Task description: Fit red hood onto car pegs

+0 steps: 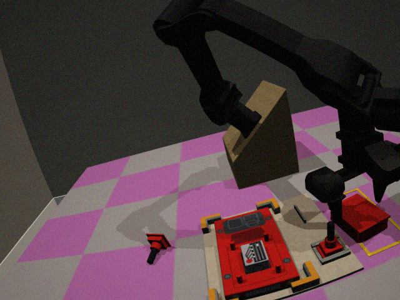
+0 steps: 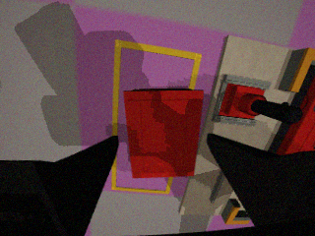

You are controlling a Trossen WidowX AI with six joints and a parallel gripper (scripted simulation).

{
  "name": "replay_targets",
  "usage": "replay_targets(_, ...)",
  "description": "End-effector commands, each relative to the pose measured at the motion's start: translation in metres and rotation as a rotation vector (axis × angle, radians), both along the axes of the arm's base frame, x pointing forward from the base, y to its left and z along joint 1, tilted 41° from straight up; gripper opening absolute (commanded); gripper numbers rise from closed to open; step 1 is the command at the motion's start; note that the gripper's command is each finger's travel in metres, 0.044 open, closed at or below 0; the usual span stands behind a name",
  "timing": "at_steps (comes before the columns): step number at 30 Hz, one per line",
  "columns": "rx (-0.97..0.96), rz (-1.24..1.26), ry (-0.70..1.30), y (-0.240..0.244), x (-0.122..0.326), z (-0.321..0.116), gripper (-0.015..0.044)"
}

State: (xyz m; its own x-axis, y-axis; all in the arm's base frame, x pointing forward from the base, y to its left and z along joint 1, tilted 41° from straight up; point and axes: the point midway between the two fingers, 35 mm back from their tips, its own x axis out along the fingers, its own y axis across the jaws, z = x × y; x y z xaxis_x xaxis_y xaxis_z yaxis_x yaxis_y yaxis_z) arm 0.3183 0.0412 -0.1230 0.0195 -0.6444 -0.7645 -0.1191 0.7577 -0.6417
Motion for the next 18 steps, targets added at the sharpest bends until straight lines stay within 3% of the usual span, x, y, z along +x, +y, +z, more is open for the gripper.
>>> replay_targets(1,-0.006,0.004,0.005,-0.0024,-0.0011,-0.0024,0.0440)
replay_targets(18,-0.006,0.004,0.005,-0.0080,-0.0011,-0.0087,0.0440)
